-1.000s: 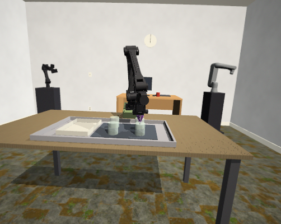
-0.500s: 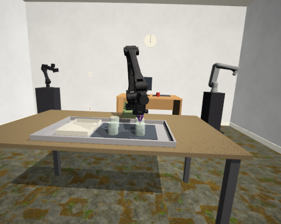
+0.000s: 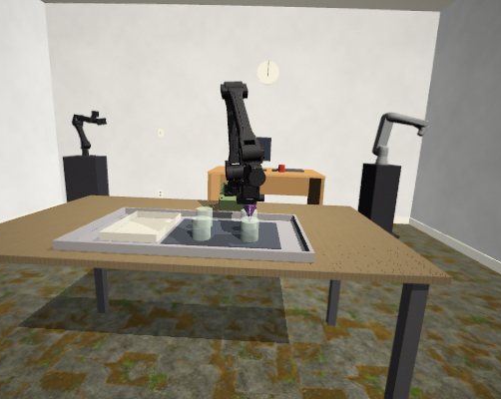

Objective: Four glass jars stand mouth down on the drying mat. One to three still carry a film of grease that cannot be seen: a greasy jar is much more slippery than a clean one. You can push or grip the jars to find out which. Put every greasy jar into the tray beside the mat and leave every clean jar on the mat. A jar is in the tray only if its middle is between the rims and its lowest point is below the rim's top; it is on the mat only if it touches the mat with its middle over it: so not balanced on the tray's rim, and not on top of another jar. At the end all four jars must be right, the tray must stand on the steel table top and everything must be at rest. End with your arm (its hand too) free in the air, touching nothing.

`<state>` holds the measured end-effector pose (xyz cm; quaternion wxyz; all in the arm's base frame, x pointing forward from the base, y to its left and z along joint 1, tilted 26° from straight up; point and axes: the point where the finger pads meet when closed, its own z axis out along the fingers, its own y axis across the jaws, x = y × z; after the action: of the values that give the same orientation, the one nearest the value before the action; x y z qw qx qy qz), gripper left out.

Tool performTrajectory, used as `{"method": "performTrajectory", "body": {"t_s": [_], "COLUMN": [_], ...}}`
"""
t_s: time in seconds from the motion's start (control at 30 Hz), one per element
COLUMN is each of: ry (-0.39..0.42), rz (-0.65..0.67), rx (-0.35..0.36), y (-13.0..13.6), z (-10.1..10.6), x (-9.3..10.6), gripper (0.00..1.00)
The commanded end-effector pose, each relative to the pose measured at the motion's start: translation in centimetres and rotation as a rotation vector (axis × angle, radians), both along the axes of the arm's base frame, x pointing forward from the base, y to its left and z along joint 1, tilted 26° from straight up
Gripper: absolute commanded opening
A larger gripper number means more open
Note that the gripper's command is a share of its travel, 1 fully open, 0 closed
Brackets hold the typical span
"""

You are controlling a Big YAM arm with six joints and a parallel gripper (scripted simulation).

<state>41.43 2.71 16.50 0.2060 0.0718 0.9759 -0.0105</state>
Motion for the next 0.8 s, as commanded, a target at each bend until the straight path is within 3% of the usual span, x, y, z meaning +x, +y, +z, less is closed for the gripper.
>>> {"method": "performTrajectory", "body": {"t_s": [0.0, 0.47, 0.77], "ry": [-0.035, -0.035, -0.035], "rz": [-0.006, -0.006, -0.006], "rx": [0.000, 0.000, 0.000], "y": [-0.5, 0.1, 0.2], "z": [1.3, -0.3, -0.6], "x": [2.3, -1.0, -1.7], "gripper": [0.00, 0.00, 0.00]}}
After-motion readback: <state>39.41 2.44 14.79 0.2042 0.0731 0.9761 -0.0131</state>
